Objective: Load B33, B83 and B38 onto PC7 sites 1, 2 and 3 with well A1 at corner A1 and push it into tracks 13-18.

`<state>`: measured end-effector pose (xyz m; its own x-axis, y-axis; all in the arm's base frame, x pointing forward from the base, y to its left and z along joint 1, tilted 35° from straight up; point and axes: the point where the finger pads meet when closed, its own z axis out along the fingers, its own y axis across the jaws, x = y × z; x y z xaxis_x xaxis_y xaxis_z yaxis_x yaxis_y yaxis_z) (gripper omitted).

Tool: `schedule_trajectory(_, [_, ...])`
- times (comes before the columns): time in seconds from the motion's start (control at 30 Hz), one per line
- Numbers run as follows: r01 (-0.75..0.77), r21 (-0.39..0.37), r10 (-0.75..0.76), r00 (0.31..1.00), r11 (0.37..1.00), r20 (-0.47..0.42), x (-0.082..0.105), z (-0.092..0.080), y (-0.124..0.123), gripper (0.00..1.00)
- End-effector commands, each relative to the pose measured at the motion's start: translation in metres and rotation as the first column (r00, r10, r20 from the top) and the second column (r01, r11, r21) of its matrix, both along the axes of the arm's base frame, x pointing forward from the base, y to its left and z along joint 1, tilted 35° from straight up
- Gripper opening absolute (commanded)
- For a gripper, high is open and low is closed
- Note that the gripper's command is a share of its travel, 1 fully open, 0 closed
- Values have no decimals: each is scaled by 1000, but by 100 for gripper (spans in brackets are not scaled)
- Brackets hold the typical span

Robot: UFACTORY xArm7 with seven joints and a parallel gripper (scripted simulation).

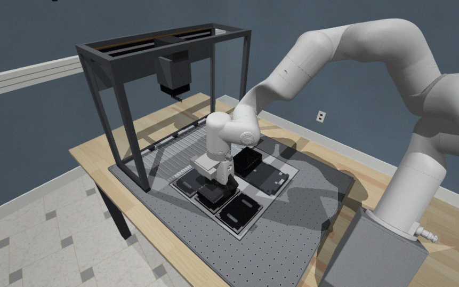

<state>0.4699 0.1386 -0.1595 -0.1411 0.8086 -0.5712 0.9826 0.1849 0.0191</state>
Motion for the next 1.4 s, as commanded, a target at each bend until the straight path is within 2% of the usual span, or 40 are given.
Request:
schedule_trajectory(0.0, [-2, 3, 2, 1000, 1000, 3, 1, 1, 2, 0])
schedule_trajectory(1.37, [-2, 3, 2, 1000, 1000, 2, -7, 52, 37, 0])
